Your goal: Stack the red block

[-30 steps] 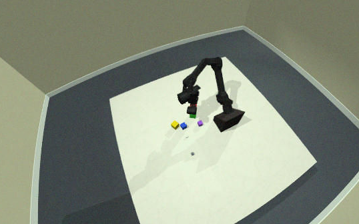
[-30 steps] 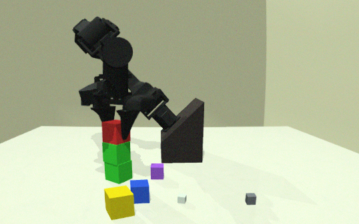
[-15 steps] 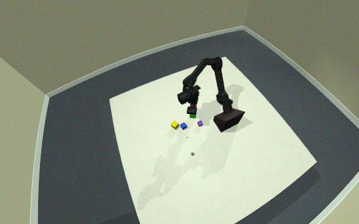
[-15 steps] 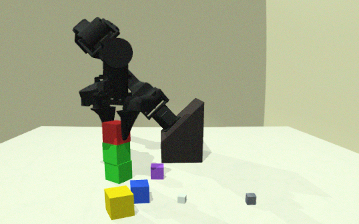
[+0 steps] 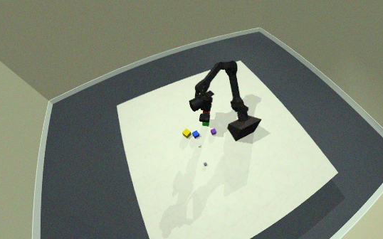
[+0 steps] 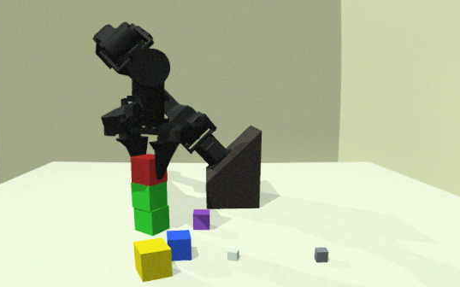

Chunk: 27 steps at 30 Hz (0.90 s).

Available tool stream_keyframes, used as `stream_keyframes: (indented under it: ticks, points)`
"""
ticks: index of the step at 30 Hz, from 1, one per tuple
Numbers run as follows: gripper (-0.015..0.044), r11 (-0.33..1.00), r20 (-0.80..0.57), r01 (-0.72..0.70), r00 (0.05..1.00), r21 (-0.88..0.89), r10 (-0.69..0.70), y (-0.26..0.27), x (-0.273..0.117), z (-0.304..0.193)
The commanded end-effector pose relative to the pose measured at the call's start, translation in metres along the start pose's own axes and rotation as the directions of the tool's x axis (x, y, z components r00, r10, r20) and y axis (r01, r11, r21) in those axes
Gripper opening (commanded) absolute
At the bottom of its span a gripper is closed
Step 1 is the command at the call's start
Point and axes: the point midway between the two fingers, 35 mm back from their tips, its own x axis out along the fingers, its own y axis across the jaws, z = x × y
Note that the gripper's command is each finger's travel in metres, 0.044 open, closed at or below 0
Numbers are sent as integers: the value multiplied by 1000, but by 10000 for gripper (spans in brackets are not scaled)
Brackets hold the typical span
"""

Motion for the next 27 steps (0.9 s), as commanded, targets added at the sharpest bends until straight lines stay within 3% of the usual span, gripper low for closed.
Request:
stream_keyframes:
  ticks: [1,7,27]
  points:
    - [289,1000,0,0,1000,0,0,0,0,0]
    - [440,1000,0,0,1000,0,0,0,0,0]
    - [440,1000,0,0,1000,0,0,0,0,0]
